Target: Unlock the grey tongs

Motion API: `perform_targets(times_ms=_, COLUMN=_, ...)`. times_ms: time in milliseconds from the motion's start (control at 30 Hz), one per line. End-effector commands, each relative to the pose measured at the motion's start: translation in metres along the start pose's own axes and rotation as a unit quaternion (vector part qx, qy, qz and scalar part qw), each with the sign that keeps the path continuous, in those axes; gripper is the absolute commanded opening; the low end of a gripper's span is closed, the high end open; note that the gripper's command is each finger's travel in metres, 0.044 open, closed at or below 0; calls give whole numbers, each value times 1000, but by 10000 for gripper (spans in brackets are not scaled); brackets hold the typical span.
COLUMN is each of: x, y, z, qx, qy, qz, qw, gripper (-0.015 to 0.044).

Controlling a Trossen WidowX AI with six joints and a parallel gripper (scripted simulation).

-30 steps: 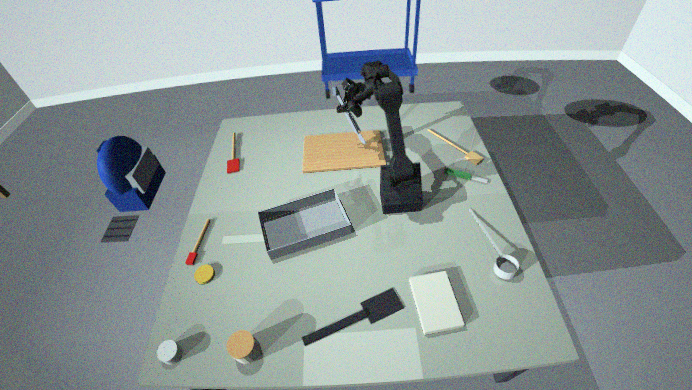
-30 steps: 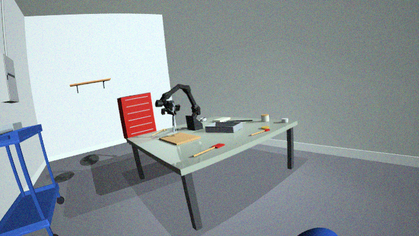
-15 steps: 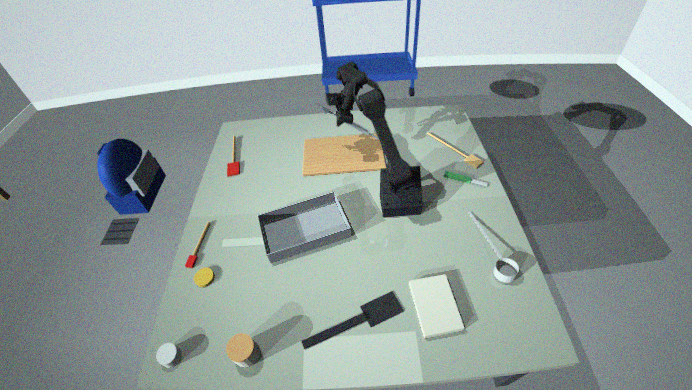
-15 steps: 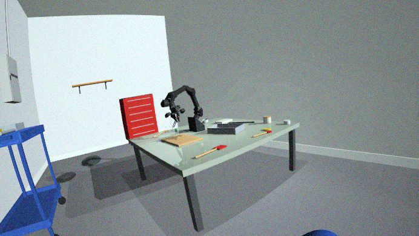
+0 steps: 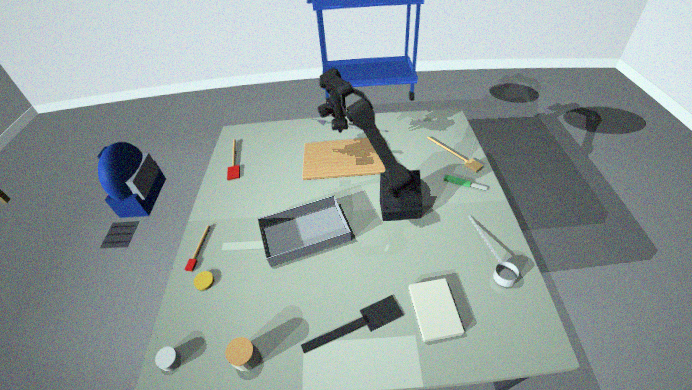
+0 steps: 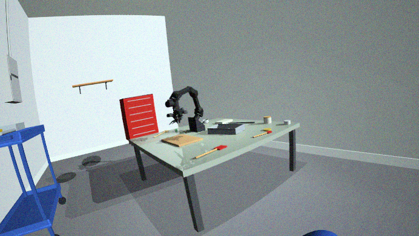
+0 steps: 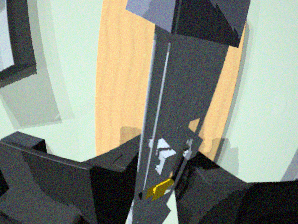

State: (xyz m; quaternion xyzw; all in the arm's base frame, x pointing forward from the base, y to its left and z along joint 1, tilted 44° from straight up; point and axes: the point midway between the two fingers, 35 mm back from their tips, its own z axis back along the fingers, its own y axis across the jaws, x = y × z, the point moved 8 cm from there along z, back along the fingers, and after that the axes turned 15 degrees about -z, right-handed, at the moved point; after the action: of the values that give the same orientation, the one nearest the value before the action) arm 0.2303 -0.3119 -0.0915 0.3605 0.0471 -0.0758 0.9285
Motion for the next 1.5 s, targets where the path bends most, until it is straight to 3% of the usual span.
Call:
perform_targets(times_ms=0, x=-1, y=-1, z=1, qx=-3, qy=6, qz=-5, qw=1000, gripper=-150)
perform_targets(times_ms=1467, x=3, y=-4, z=-66, qx=-3, qy=5, qz=-4, qw=1000, gripper=-150)
